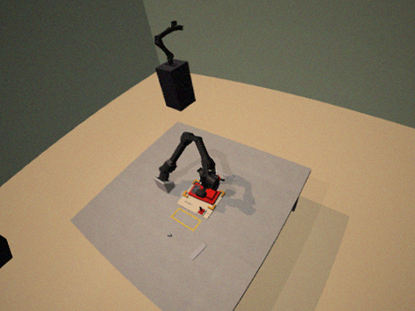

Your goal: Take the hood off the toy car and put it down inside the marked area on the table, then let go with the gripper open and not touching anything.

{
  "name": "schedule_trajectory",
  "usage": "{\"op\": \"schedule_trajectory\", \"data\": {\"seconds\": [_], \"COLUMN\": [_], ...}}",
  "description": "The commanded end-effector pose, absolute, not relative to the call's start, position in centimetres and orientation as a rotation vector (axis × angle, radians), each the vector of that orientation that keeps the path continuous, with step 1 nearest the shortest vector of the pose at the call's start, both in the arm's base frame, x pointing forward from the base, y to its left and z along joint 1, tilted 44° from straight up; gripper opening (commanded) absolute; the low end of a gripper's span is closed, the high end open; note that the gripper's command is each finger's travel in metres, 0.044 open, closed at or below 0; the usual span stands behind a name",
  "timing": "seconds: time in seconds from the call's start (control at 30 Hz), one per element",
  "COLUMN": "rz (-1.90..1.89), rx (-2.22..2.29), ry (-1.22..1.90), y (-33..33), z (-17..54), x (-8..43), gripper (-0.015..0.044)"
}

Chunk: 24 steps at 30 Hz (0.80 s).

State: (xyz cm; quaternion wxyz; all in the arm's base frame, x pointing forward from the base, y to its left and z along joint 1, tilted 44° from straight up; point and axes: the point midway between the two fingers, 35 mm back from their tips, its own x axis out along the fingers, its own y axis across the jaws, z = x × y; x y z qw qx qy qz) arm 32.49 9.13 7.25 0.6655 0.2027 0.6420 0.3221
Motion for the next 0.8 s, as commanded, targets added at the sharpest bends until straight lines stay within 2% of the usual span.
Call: {"op": "schedule_trajectory", "data": {"seconds": [0.0, 0.77], "rz": [0.726, 0.724], "rx": [0.454, 0.454], "ry": [1.444, 1.444], "y": [8.8, 7.7], "z": [7.6, 8.7], "x": [32.6, 32.7], "gripper": [0.0000, 0.0000]}}
